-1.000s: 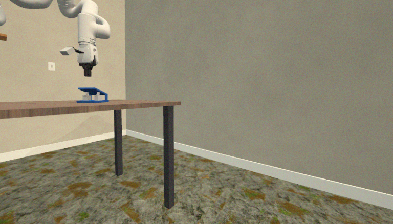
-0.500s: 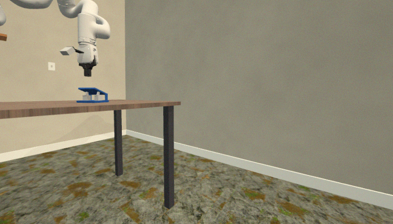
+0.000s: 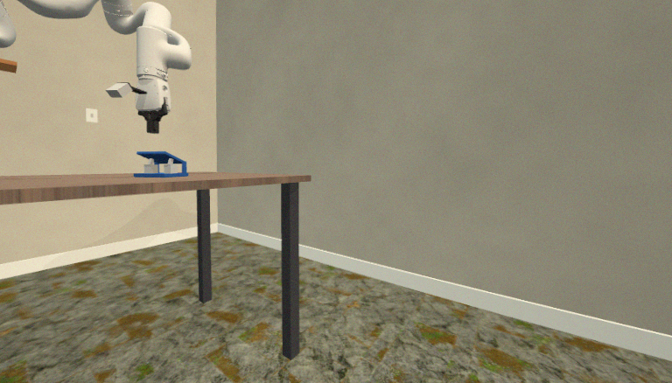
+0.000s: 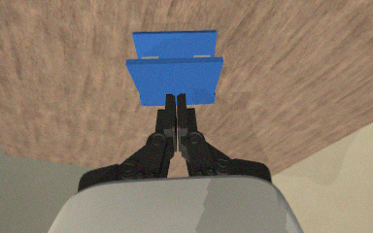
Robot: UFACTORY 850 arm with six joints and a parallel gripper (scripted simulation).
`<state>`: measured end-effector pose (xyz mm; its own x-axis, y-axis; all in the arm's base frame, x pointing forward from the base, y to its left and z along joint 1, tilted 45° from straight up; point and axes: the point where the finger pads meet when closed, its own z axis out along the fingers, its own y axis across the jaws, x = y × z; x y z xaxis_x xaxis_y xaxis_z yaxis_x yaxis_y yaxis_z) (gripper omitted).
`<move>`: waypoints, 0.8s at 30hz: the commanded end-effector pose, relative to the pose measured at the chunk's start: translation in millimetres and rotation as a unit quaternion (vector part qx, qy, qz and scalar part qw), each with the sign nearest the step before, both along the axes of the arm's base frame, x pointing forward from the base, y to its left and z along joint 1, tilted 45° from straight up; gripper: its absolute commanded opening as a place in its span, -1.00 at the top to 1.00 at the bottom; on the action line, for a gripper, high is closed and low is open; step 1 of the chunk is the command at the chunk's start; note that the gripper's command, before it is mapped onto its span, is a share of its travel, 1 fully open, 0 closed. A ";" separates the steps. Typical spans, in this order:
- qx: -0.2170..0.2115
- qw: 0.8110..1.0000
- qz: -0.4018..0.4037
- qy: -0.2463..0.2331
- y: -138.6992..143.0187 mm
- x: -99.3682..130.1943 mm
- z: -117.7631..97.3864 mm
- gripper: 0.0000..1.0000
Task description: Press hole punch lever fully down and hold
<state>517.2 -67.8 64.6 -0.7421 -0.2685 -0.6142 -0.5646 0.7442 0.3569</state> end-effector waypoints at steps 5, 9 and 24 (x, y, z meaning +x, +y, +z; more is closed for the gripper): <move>0.000 1.000 0.000 -0.001 3.2 2.8 -4.0 1.00; 0.000 1.000 0.000 -0.001 4.8 3.8 -5.9 1.00; 0.000 1.000 0.000 -0.001 19.6 13.1 -23.2 1.00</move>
<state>528.8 -49.1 42.7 -0.7422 -0.2687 -0.6140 -0.5648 0.7440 0.3571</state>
